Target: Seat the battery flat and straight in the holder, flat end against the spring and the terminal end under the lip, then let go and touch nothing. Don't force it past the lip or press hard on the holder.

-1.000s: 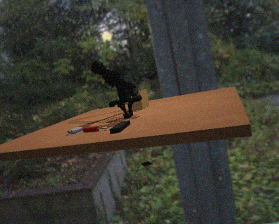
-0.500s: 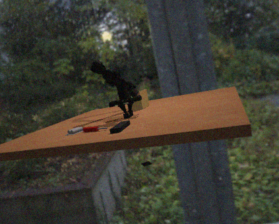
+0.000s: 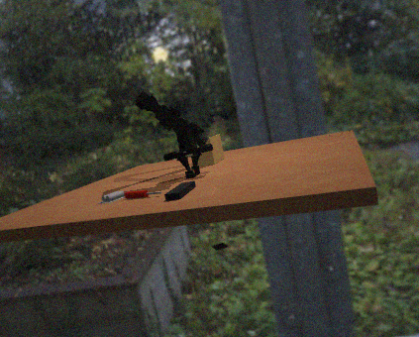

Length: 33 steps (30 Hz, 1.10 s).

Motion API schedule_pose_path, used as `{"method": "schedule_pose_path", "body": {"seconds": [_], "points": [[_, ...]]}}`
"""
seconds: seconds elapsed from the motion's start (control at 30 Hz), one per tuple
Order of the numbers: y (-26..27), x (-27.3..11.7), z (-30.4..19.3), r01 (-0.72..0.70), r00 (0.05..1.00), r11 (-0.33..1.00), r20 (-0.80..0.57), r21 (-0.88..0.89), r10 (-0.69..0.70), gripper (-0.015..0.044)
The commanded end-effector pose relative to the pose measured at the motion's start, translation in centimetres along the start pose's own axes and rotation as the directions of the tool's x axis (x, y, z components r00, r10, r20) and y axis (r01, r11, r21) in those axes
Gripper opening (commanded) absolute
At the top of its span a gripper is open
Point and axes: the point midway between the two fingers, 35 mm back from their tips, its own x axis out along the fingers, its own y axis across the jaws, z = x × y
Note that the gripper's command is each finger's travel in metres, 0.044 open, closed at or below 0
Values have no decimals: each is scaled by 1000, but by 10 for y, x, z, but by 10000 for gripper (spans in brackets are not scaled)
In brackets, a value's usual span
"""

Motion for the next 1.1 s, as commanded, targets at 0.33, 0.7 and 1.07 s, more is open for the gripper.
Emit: {"method": "schedule_pose_path", "body": {"seconds": [0.33,0.7,1.07], "points": [[2,1,3,-2,999,1000,-41,4,2,62],[2,1,9,1,999,1000,-53,4,-1,62],[2,0,15,4,998,1000,-64,4,-4,62]]}}
